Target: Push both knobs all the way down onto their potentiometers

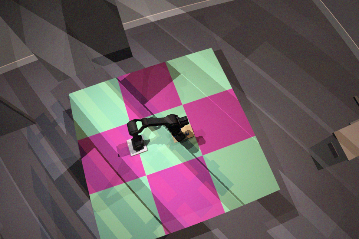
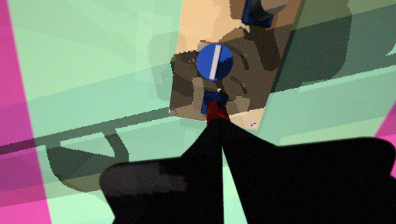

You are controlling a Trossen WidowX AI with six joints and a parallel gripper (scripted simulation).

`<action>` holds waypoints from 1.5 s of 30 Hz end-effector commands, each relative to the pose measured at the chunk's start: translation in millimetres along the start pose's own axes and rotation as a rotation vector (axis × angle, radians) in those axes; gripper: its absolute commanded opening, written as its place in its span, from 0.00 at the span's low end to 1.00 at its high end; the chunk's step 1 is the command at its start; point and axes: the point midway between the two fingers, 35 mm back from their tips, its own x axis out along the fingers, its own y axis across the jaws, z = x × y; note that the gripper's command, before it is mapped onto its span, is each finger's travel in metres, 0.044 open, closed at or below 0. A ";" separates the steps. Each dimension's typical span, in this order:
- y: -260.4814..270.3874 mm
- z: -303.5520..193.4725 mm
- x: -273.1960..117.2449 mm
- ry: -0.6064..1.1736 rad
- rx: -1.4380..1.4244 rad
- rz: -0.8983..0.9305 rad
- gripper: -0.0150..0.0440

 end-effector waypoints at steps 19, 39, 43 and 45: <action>-0.9 0.8 12.4 0.007 -0.004 -0.002 0.25; -0.9 0.8 14.5 0.007 -0.004 -0.002 0.25; -0.9 0.8 15.1 0.007 -0.004 -0.002 0.25; -0.9 0.8 15.3 0.007 -0.004 -0.002 0.25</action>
